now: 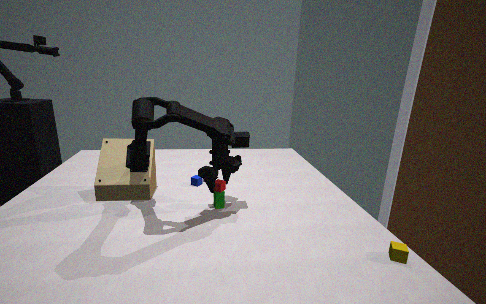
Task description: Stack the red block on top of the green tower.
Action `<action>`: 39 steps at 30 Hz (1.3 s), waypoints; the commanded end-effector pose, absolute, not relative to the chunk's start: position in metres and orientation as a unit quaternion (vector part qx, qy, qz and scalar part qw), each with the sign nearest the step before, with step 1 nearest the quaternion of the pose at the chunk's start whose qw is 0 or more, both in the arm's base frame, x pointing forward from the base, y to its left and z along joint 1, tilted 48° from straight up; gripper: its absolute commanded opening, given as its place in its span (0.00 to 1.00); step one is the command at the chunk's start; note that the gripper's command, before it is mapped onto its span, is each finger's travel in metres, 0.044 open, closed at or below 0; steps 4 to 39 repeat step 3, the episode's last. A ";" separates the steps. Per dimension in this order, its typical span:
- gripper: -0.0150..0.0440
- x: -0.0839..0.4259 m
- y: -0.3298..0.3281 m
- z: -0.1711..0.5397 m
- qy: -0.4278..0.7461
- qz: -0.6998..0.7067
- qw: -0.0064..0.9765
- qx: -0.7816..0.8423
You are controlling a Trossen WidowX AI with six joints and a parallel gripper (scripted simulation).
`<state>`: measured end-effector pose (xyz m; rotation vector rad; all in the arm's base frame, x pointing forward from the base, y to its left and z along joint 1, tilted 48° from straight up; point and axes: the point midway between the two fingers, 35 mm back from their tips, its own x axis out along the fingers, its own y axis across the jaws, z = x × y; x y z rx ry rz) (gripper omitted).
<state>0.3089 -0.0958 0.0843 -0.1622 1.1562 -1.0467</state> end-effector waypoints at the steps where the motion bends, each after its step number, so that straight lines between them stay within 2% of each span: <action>1: 1.00 0.309 -0.096 0.084 0.520 -0.471 0.708 -0.072; 39: 1.00 0.309 -0.096 0.084 0.520 -0.471 0.708 -0.072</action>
